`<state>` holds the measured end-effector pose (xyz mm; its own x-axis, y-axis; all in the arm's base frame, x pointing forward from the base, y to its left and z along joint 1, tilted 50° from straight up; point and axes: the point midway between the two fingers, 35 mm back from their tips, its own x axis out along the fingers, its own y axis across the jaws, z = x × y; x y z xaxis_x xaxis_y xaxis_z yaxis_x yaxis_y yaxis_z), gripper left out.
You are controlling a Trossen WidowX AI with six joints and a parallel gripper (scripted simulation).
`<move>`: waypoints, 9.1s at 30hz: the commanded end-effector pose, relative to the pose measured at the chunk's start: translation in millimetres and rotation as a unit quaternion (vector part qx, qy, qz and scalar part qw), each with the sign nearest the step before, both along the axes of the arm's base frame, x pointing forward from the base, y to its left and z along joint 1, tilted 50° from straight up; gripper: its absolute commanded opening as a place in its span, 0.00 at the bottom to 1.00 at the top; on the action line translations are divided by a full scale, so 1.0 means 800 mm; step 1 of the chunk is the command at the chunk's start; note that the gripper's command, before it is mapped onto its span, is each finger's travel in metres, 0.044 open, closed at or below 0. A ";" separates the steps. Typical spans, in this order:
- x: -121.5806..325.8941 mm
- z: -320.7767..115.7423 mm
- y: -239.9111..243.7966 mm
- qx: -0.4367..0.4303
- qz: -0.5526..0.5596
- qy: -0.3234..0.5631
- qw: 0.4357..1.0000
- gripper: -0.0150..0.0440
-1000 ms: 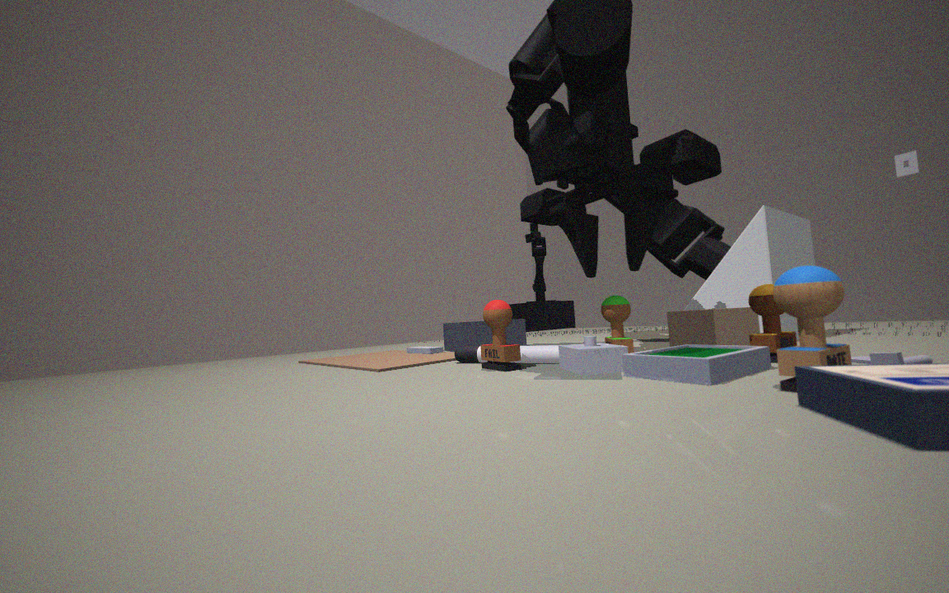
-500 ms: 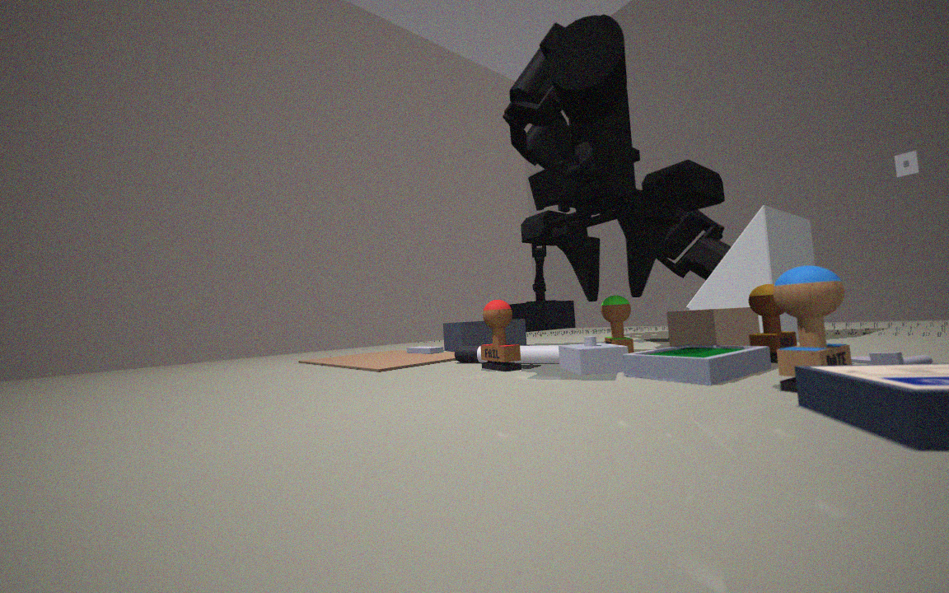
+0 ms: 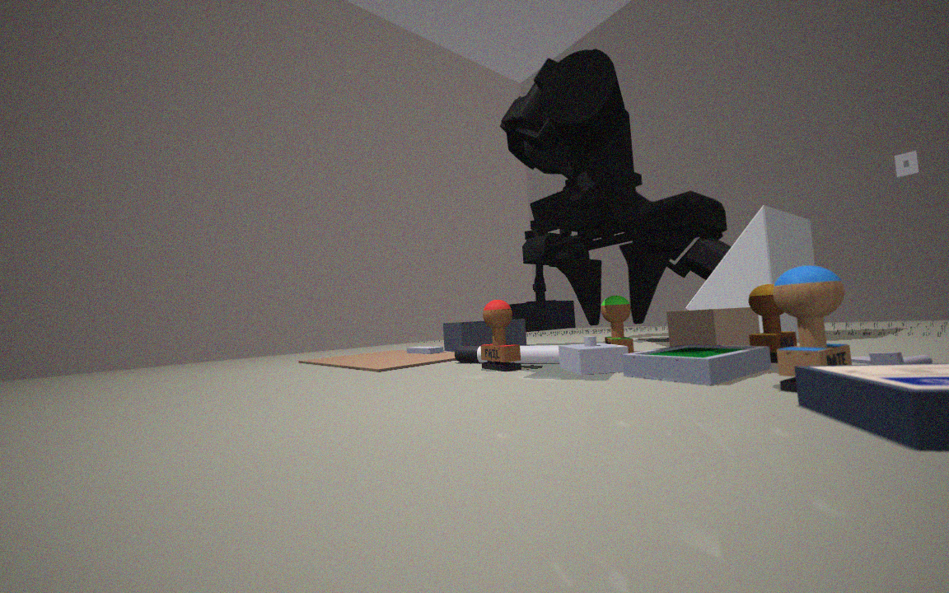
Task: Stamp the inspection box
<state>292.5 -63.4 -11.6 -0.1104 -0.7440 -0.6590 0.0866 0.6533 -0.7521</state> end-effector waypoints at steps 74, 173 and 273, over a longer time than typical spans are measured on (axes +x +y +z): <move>0.000 0.002 0.003 0.000 0.001 0.001 1.000 0.25; 0.005 0.041 0.048 0.001 0.002 0.002 1.000 0.25; 0.054 -0.068 0.076 0.003 0.003 -0.005 1.000 0.25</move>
<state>338.7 0.2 -64.2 -0.0960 -0.7366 -0.6695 0.1019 0.6618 -0.7428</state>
